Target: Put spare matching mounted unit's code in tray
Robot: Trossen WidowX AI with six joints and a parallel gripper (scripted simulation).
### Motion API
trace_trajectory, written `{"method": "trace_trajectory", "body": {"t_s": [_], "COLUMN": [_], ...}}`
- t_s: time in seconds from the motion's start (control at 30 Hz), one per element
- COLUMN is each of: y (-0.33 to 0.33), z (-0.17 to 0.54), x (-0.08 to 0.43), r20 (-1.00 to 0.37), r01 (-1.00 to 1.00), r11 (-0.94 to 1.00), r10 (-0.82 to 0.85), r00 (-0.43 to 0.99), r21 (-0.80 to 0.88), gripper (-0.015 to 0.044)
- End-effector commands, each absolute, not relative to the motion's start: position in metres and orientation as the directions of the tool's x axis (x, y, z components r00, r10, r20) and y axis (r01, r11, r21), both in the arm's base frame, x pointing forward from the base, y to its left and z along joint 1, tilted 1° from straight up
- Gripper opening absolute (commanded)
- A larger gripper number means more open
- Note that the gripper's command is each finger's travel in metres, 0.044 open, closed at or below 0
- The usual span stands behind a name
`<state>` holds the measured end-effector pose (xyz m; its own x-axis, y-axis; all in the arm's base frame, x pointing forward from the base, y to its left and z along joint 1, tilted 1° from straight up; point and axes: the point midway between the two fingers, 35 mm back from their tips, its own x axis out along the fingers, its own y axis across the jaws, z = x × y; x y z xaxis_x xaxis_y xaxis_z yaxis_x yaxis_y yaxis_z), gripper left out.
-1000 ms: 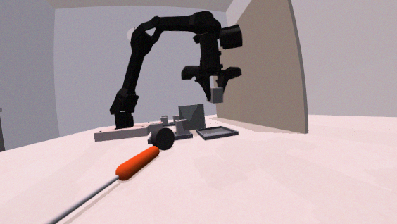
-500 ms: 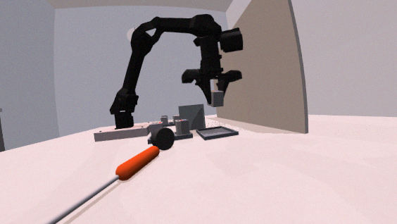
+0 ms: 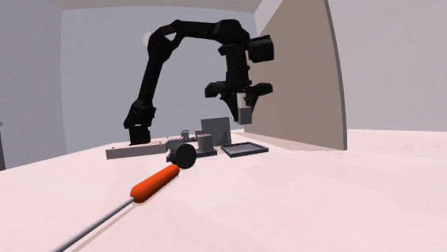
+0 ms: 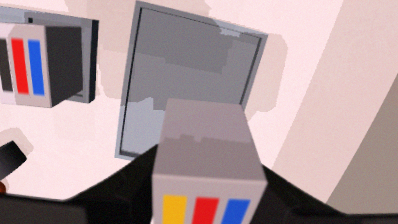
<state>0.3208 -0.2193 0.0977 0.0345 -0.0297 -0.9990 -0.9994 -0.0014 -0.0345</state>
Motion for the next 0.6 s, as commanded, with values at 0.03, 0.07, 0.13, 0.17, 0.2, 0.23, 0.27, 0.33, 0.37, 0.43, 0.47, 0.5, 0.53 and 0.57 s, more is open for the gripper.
{"method": "trace_trajectory", "body": {"t_s": [0.03, 0.07, 0.13, 0.17, 0.2, 0.23, 0.27, 0.33, 0.37, 0.43, 0.47, 0.5, 0.53, 0.57], "y": [-0.219, -0.219, -0.219, -0.219, -0.219, -0.219, -0.219, -0.219, -0.219, -0.219, -0.219, -0.219, -0.219, -0.219], "z": [0.093, 0.093, 0.091, 0.091, 0.090, 0.089, 0.088, 0.087, 0.086, 0.085, 0.084, 0.083, 0.082, 0.082], "x": [0.320, 0.320, 0.320, 0.320, 0.320, 0.320, 0.320, 0.320, 0.320, 0.320, 0.319, 0.319, 0.319, 0.319], "r20": [-0.999, -0.999, -0.999, -0.999, -0.999, -0.999, -0.999, -0.999, -0.999, -0.999, -0.999, -0.999, -0.999, -0.999], "r01": [-1.000, -1.000, -1.000, -1.000, -1.000, -1.000, -1.000, -1.000, -1.000, -1.000, -1.000, -1.000, -1.000, -1.000], "r11": [-0.007, -0.007, -0.007, -0.007, -0.007, -0.007, -0.007, -0.007, -0.007, -0.007, -0.007, -0.007, -0.007, -0.007], "r10": [-0.031, -0.031, -0.031, -0.031, -0.031, -0.031, -0.031, -0.031, -0.031, -0.031, -0.031, -0.031, -0.031, -0.031], "r00": [0.030, 0.030, 0.030, 0.030, 0.030, 0.030, 0.030, 0.030, 0.030, 0.030, 0.030, 0.030, 0.030, 0.030], "r21": [-0.030, -0.030, -0.030, -0.030, -0.030, -0.030, -0.030, -0.030, -0.030, -0.030, -0.030, -0.030, -0.030, -0.030], "gripper": [0.0000, 0.0000, 0.0000, 0.0000, 0.0000, 0.0000, 0.0000, 0.0000, 0.0000, 0.0000, 0.0000, 0.0000, 0.0000, 0.0000]}}
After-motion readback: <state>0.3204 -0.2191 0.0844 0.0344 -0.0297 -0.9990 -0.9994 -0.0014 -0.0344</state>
